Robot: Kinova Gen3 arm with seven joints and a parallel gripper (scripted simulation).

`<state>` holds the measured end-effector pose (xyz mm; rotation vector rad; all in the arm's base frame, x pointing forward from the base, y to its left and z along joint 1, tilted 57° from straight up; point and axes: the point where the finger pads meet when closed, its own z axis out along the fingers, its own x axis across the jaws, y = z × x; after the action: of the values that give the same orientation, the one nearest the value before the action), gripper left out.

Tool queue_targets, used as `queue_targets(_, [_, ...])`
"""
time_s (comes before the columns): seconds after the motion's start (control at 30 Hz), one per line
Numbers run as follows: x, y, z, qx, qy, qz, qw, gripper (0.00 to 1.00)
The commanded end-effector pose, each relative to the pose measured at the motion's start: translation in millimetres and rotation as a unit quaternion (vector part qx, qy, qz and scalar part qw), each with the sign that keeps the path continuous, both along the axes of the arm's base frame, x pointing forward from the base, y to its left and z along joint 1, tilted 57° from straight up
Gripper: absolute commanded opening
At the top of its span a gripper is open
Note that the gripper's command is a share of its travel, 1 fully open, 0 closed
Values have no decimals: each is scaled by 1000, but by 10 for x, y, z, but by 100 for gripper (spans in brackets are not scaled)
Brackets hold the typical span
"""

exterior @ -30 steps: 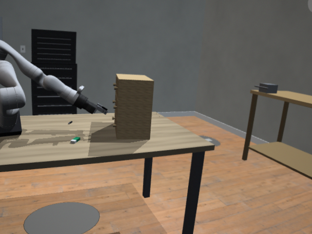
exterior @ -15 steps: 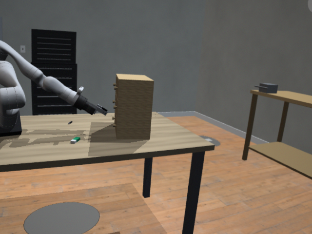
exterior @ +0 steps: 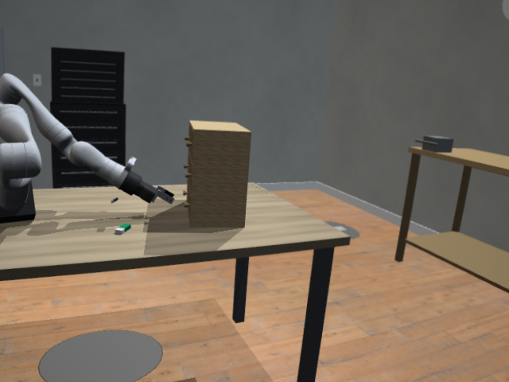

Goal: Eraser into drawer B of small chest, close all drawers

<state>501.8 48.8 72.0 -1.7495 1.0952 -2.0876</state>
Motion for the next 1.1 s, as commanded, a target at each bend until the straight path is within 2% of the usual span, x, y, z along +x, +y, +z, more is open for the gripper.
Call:
queue_targets(0.0, [46,-112,-44,0,-2,-1,1000,100])
queue_targets(1.07, [45,-149,-36,1,-6,-3,1000,100])
